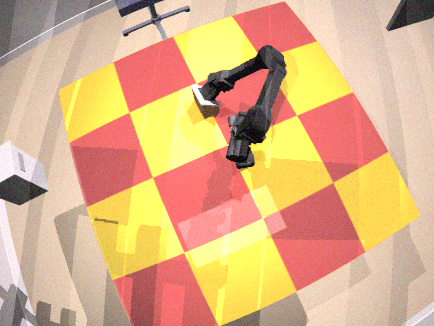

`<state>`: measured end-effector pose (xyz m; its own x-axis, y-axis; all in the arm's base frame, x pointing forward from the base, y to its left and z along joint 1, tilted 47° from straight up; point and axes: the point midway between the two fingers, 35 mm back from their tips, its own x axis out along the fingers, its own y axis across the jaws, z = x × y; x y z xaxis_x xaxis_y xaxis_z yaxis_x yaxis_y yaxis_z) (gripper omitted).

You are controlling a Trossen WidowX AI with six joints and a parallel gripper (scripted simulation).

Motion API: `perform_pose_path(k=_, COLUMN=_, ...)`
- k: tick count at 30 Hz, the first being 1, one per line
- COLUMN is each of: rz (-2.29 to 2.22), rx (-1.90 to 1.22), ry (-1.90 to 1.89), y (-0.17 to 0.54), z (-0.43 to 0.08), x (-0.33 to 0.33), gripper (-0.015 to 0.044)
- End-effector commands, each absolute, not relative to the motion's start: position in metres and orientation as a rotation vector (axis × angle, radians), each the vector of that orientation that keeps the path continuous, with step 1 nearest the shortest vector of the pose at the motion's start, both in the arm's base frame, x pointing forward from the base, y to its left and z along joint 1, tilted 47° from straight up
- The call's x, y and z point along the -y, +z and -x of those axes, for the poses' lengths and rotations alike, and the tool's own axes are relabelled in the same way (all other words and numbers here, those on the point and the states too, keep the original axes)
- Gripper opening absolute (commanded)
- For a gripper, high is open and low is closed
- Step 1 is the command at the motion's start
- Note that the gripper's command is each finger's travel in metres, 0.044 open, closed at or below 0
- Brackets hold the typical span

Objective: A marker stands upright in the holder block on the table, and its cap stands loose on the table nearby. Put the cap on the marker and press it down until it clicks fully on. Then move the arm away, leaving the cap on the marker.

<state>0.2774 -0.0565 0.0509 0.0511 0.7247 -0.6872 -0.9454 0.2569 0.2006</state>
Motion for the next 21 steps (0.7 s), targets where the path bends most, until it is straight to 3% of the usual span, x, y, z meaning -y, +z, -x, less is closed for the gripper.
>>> perform_pose_path(k=1, rz=0.335, rx=-0.793, ry=1.31, y=0.057, z=-0.276, x=0.052, gripper=0.0)
perform_pose_path(k=21, rz=0.335, rx=-0.793, ry=1.31, y=0.04, z=-0.277, x=0.035, gripper=0.0)
